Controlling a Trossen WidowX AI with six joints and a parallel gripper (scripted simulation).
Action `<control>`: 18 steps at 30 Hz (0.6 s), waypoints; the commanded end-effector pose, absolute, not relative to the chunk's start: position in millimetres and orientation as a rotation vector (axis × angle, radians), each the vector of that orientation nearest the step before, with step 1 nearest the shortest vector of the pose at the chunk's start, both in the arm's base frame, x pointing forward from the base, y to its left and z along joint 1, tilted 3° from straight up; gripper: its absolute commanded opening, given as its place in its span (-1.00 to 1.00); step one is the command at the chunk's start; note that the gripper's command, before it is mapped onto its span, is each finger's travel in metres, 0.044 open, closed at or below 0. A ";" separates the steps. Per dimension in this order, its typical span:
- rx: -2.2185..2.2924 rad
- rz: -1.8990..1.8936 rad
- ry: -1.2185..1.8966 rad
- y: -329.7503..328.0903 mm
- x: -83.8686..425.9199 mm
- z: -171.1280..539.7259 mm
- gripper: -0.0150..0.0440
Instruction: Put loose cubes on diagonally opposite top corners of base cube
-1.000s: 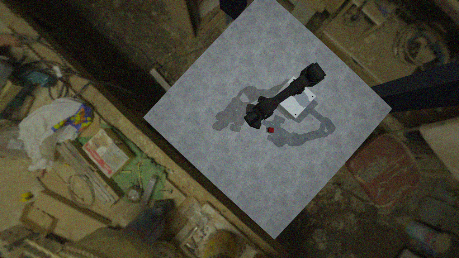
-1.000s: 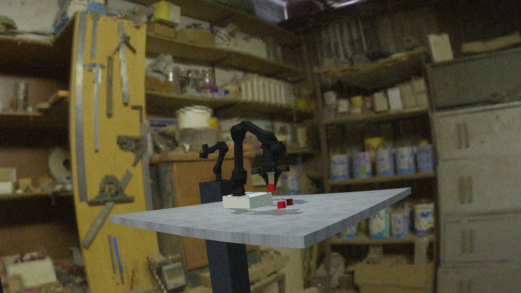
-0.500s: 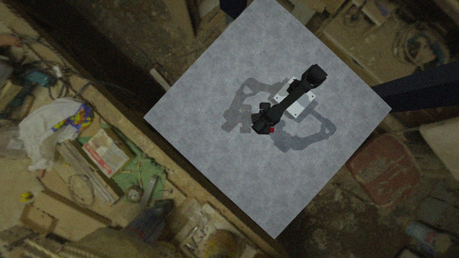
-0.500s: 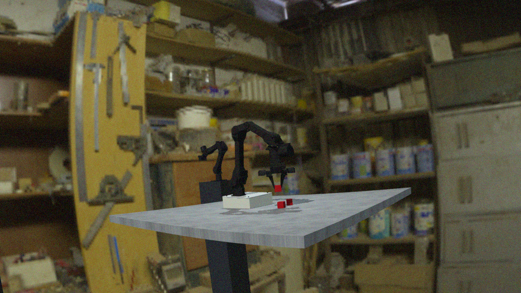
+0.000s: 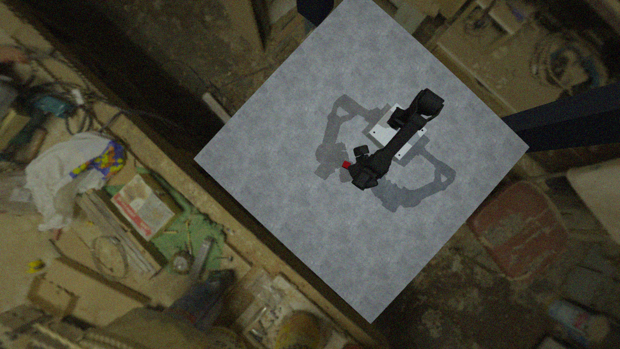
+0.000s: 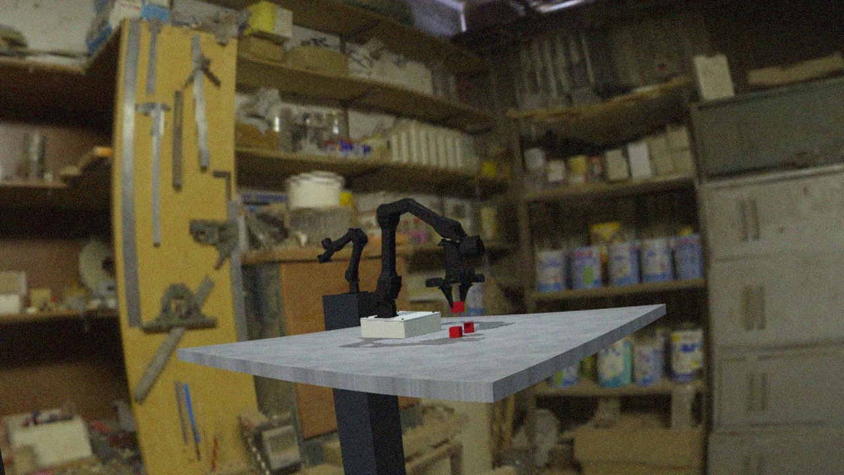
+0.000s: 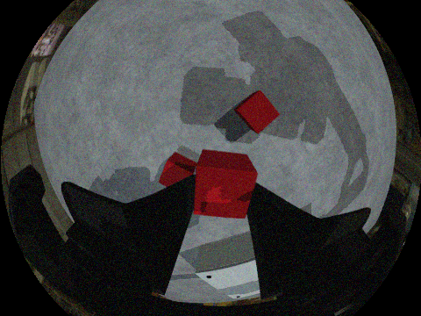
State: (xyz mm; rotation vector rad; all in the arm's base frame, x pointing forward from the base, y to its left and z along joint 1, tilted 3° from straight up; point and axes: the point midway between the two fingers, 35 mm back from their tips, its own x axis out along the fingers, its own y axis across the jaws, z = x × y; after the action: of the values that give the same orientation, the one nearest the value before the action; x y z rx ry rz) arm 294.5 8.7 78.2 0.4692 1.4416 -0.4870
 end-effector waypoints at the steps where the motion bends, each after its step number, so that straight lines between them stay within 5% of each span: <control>1: 0.402 -0.429 1.454 19.7 292.6 74.7 -0.14; 18: 0.127 -0.169 1.494 70.1 278.5 61.4 -0.14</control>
State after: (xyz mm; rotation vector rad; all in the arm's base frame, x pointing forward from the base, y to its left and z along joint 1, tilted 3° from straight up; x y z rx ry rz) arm 281.5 62.8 64.2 0.1793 1.4915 -0.2118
